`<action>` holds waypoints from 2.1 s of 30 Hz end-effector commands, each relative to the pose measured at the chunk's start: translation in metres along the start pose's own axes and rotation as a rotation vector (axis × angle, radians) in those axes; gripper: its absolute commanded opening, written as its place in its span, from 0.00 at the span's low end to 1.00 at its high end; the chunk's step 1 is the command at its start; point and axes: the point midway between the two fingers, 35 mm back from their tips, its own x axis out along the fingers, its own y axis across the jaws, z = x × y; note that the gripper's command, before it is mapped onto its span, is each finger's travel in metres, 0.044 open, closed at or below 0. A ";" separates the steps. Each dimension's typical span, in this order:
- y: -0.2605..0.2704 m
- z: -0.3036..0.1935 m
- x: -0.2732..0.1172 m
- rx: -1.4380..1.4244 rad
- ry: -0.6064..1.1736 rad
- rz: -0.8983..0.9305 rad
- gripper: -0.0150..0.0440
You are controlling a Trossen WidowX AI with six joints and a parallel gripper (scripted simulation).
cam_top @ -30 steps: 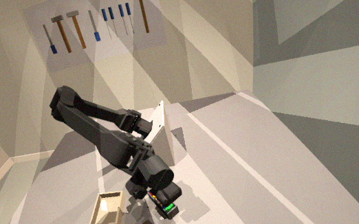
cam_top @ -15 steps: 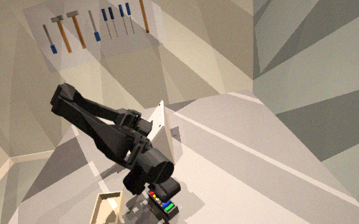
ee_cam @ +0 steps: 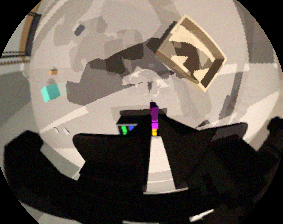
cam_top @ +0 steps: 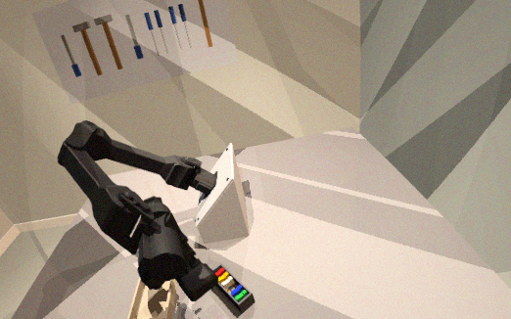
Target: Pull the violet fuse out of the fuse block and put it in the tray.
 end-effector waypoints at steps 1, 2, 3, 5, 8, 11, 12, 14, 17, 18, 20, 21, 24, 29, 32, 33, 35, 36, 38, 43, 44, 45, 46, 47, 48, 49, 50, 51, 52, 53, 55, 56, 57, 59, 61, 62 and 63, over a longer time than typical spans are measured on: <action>-0.018 0.026 -0.001 -0.004 -0.003 0.000 0.25; -0.022 0.031 -0.001 -0.003 -0.004 0.000 0.25; -0.027 0.037 -0.001 -0.003 -0.004 0.000 0.25; -0.036 0.047 -0.001 -0.003 -0.007 -0.001 0.25; -0.051 0.062 -0.002 -0.002 -0.011 -0.004 0.25; -0.067 0.076 -0.002 -0.002 -0.017 -0.009 0.25; -0.073 0.080 -0.003 -0.001 -0.019 -0.011 0.25; -0.085 0.089 -0.003 -0.001 -0.024 -0.016 0.25; -0.099 0.098 -0.004 0.000 -0.030 -0.023 0.25; -0.100 0.098 -0.004 0.000 -0.030 -0.024 0.25; -0.100 0.098 -0.004 0.000 -0.030 -0.024 0.25; -0.100 0.098 -0.004 0.000 -0.030 -0.024 0.25; -0.100 0.099 -0.003 0.000 -0.030 -0.023 0.25; -0.100 0.099 0.005 0.000 -0.030 -0.023 0.25; -0.100 0.099 0.010 0.000 -0.030 -0.023 0.25; -0.100 0.099 0.011 0.000 -0.030 -0.023 0.25; -0.100 0.099 0.015 0.000 -0.030 -0.023 0.25; -0.100 0.099 0.016 0.000 -0.030 -0.023 0.25; -0.100 0.099 0.019 0.000 -0.030 -0.023 0.25; -0.100 0.100 0.027 0.000 -0.031 -0.024 0.25; -0.100 0.100 0.029 0.000 -0.031 -0.024 0.25; -0.101 0.100 0.031 0.000 -0.031 -0.024 0.25; -0.101 0.100 0.032 0.000 -0.032 -0.024 0.25; -0.101 0.100 0.034 0.000 -0.032 -0.024 0.25; -0.101 0.100 0.035 0.000 -0.032 -0.025 0.25; -0.101 0.100 0.036 0.000 -0.032 -0.025 0.25; -0.101 0.100 0.036 0.000 -0.032 -0.025 0.25; -0.101 0.100 0.036 0.000 -0.032 -0.025 0.25; -0.101 0.101 0.033 0.005 -0.035 -0.026 0.30; -0.101 0.101 0.033 0.005 -0.035 -0.026 0.34; -0.101 0.101 0.033 0.005 -0.035 -0.026 0.43; -0.101 0.101 0.033 0.005 -0.035 -0.026 0.48; -0.101 0.101 0.033 0.005 -0.035 -0.026 0.52; -0.101 0.101 0.033 0.005 -0.035 -0.026 0.61; -0.101 0.101 0.033 0.005 -0.035 -0.026 0.70; -0.101 0.101 0.033 0.005 -0.035 -0.026 0.74; -0.101 0.101 0.033 0.005 -0.035 -0.026 0.79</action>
